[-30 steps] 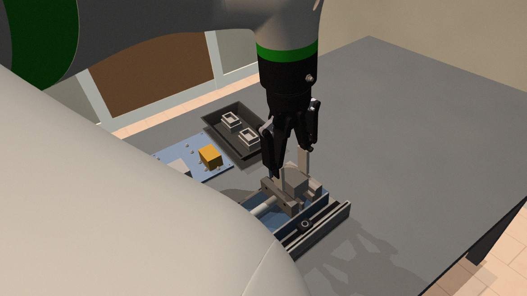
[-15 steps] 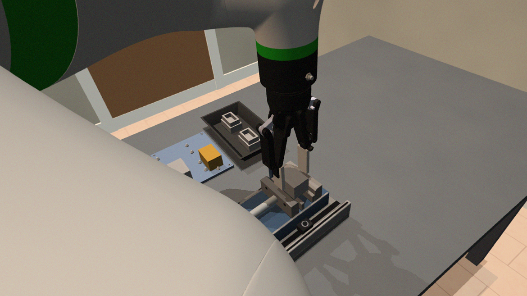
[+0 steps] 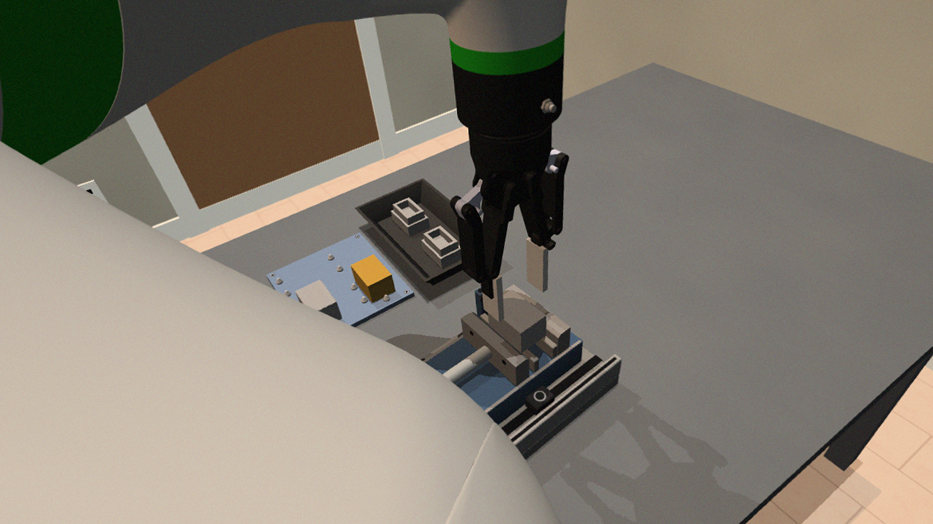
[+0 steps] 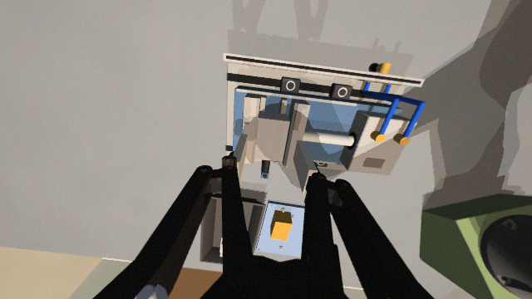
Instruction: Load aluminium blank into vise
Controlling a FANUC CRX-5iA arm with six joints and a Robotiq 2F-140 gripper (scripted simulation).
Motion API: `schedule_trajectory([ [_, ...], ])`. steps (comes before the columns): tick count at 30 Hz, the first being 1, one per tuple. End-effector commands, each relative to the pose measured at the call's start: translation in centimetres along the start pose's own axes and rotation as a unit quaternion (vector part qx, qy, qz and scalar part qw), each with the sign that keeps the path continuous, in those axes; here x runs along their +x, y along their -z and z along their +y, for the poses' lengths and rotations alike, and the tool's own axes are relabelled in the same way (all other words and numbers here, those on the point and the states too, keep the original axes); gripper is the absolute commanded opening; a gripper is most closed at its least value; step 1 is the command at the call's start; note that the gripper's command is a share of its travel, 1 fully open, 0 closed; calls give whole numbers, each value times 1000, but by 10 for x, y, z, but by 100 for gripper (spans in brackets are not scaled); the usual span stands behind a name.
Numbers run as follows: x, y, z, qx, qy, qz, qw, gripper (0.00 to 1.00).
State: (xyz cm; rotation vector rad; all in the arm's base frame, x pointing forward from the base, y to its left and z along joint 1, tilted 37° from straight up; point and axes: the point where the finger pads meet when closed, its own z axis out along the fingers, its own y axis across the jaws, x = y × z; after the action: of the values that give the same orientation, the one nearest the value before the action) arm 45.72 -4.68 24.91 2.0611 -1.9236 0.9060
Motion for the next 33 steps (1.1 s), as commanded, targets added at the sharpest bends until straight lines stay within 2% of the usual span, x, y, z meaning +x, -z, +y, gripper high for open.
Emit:
schedule_trajectory([
  [1,0,12,0,0,0,0,1000,40],
  [6,0,28,0,0,0,0,1000,40],
  [8,0,28,0,0,0,0,1000,40],
  [16,0,45,0,0,0,0,1000,40],
  [27,0,50,0,0,0,0,1000,40],
  [28,0,50,0,0,0,0,1000,0],
  [33,0,50,0,0,0,0,1000,0],
])
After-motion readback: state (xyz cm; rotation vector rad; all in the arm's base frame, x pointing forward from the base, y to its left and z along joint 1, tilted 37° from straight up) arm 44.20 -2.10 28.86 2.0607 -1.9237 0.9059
